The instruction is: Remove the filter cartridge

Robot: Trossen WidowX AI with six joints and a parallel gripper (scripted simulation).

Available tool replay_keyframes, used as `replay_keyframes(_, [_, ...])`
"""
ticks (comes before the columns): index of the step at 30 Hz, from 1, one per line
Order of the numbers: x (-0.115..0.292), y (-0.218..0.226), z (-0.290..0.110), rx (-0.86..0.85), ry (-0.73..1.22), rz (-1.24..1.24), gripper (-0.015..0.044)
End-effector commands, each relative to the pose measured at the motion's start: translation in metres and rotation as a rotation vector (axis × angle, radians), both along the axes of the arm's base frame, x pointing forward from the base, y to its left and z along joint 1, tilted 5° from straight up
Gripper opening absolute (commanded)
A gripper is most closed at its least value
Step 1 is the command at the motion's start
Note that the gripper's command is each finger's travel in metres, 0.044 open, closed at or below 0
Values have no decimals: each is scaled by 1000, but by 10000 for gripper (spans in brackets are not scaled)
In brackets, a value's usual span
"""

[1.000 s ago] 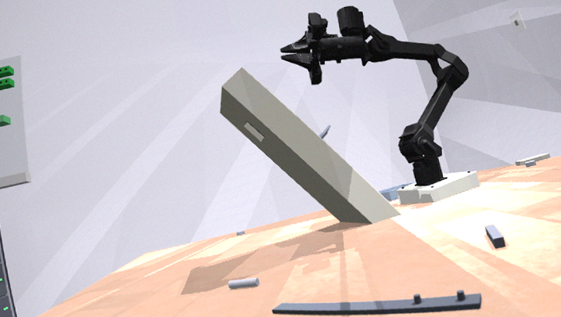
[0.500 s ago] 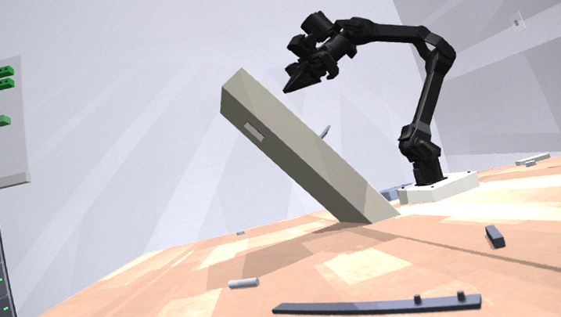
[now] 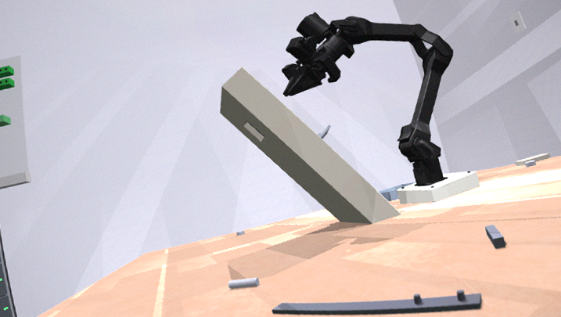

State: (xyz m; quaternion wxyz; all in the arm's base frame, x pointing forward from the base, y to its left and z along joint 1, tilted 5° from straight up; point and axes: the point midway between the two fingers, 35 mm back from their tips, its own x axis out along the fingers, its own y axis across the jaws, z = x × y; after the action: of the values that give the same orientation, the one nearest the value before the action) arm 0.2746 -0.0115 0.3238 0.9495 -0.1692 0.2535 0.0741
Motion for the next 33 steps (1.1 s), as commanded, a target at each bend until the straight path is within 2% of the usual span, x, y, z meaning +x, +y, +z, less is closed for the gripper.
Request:
replay_keyframes(1, [7, 0, -6, -2, 9, 2, 91])
replay_keyframes(33, [44, 3, -28, -1, 5, 2, 91])
